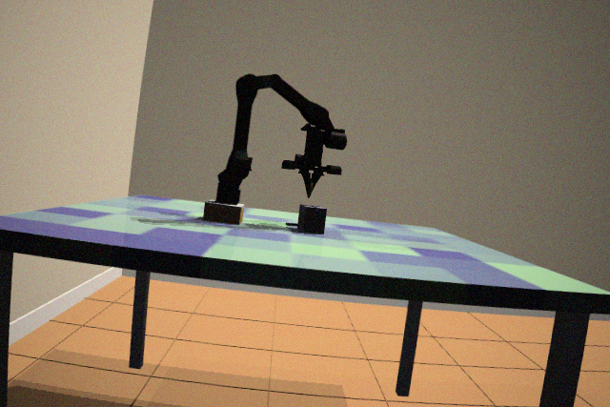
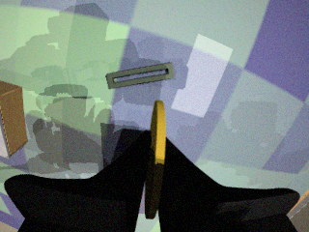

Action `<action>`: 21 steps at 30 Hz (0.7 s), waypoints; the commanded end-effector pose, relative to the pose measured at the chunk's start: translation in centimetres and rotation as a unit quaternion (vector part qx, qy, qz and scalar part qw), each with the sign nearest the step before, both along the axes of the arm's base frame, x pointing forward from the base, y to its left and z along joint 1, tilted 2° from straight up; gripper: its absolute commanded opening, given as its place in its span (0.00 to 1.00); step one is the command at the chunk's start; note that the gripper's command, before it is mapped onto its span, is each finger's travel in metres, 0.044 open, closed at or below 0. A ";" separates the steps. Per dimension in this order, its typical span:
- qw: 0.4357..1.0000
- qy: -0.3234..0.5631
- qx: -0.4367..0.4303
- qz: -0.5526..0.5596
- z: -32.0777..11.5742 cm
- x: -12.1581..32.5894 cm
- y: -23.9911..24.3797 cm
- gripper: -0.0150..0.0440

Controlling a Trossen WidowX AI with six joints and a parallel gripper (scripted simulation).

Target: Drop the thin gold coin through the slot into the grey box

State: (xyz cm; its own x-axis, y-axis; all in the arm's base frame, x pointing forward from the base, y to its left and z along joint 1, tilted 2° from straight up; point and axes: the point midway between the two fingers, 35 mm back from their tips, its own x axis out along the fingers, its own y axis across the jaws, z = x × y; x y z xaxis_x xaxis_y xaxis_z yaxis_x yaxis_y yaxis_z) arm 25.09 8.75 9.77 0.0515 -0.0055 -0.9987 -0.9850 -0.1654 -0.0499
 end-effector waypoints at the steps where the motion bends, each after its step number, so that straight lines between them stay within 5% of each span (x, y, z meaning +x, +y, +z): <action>1: 1.000 0.002 0.002 0.002 0.0 0.2 -1.1 0.25; 21: 1.000 0.002 -0.001 0.002 0.1 1.2 -6.3 0.25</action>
State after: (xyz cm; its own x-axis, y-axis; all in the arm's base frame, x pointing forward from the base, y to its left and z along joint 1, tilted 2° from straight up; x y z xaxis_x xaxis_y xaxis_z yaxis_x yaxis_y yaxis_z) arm 26.26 3.31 9.83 0.0509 -0.0110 -0.9986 -0.9851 -0.1650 -0.0484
